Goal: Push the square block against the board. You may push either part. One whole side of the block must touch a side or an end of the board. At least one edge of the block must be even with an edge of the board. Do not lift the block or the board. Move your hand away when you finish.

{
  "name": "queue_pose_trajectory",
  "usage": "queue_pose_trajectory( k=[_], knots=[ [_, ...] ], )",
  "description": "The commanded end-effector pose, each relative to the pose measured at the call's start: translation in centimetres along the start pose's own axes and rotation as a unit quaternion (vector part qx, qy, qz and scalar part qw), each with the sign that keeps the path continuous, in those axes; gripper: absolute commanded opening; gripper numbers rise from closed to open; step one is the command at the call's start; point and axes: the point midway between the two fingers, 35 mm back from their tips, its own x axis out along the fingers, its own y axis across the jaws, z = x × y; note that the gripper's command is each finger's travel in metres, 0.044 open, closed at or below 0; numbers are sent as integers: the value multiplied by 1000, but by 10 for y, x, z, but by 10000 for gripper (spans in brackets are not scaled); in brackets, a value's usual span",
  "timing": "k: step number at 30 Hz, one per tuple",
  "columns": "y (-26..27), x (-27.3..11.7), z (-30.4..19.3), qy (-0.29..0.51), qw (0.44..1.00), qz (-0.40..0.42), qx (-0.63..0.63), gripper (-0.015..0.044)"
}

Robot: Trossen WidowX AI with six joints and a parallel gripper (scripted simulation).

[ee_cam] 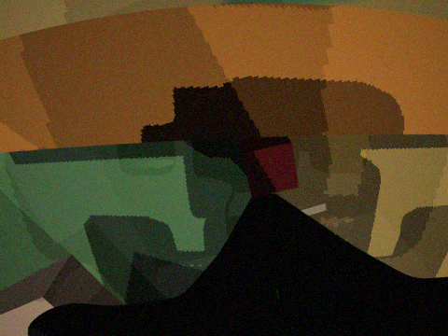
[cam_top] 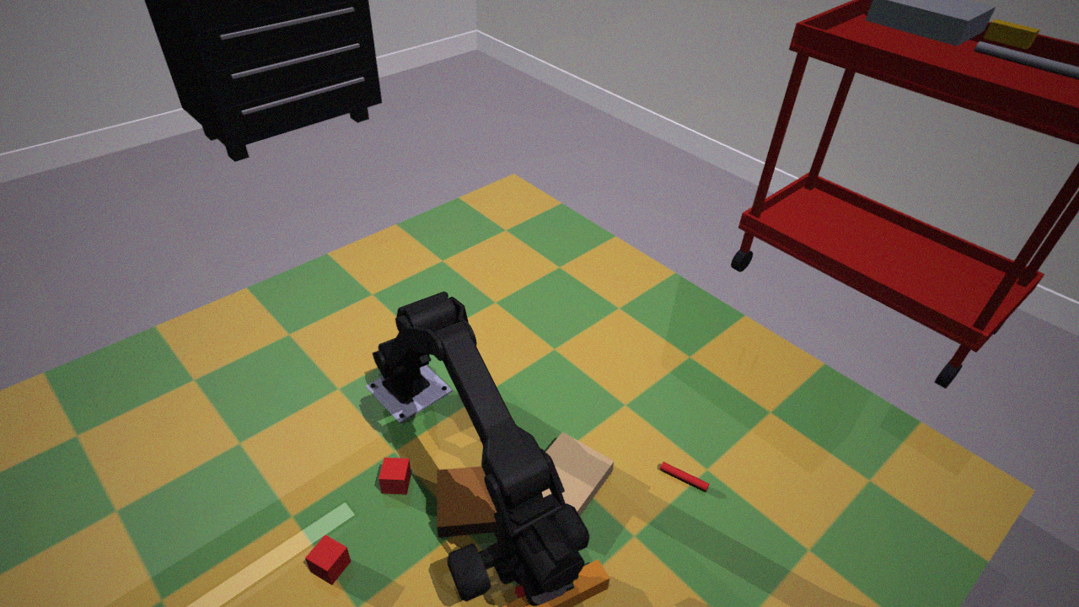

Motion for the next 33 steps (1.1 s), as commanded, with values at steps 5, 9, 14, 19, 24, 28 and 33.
queue_pose_trajectory(
  k=[5, 9, 14, 19, 24, 28, 33],
  knots=[
    [-1, 2, 5, 3, 1000, -2, -3, 0],
    [-1, 3, 8, 3, 1000, -2, -3, 0],
    [-1, 3, 11, 3, 1000, -2, -3, 0],
    [-1, 3, 15, 3, 1000, -2, -3, 0],
    [-1, 3, 18, 2, 1000, -2, -3, 0],
    [-1, 3, 21, 2, 1000, -2, -3, 0],
    [-1, 4, 24, 2, 1000, -2, -3, 0]
  ],
)
